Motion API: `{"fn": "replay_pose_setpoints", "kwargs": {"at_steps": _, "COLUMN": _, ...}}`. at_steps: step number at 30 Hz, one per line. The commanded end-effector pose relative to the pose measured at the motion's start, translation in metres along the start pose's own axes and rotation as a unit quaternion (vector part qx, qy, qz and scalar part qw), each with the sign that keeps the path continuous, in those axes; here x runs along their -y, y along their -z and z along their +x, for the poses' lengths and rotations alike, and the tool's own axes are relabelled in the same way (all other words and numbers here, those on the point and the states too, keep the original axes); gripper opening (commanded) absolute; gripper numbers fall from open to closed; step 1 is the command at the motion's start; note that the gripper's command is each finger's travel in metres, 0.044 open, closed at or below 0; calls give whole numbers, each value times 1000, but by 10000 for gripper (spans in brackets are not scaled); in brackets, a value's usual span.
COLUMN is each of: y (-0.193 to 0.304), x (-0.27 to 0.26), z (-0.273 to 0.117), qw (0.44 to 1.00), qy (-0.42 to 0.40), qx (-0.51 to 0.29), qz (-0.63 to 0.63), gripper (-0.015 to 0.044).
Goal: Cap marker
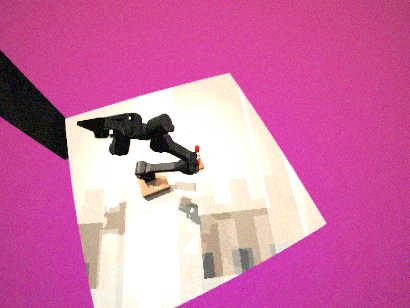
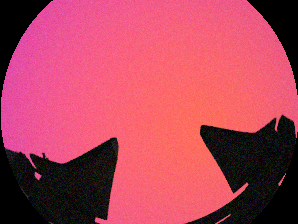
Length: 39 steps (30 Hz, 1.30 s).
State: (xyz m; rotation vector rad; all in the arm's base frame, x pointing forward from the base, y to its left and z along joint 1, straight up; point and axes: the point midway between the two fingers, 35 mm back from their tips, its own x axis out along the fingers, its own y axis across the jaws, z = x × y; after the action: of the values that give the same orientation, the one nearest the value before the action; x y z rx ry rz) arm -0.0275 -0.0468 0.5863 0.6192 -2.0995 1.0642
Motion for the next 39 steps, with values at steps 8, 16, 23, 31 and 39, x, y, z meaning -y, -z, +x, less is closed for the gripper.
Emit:
{"fn": "replay_pose_setpoints", "kwargs": {"at_steps": 8, "y": 17, "x": -82, "z": 25, "qw": 986, "qy": -137, "qx": -77, "qz": 61, "gripper": 243}}
{"fn": "replay_pose_setpoints", "kwargs": {"at_steps": 16, "y": 68, "x": -164, "z": 21, "qw": 937, "qy": -249, "qx": -219, "qz": 109, "gripper": 243}}
{"fn": "replay_pose_setpoints", "kwargs": {"at_steps": 23, "y": 118, "x": -225, "z": -14, "qw": 861, "qy": -312, "qx": -360, "qz": 179, "gripper": 243}}
{"fn": "replay_pose_setpoints", "kwargs": {"at_steps": 31, "y": 193, "x": -277, "z": -108, "qw": 702, "qy": -315, "qx": -585, "qz": 256, "gripper": 243}}
{"fn": "replay_pose_setpoints", "kwargs": {"at_steps": 39, "y": 245, "x": -278, "z": -236, "qw": 493, "qy": -201, "qx": -791, "qz": 302, "gripper": 243}}
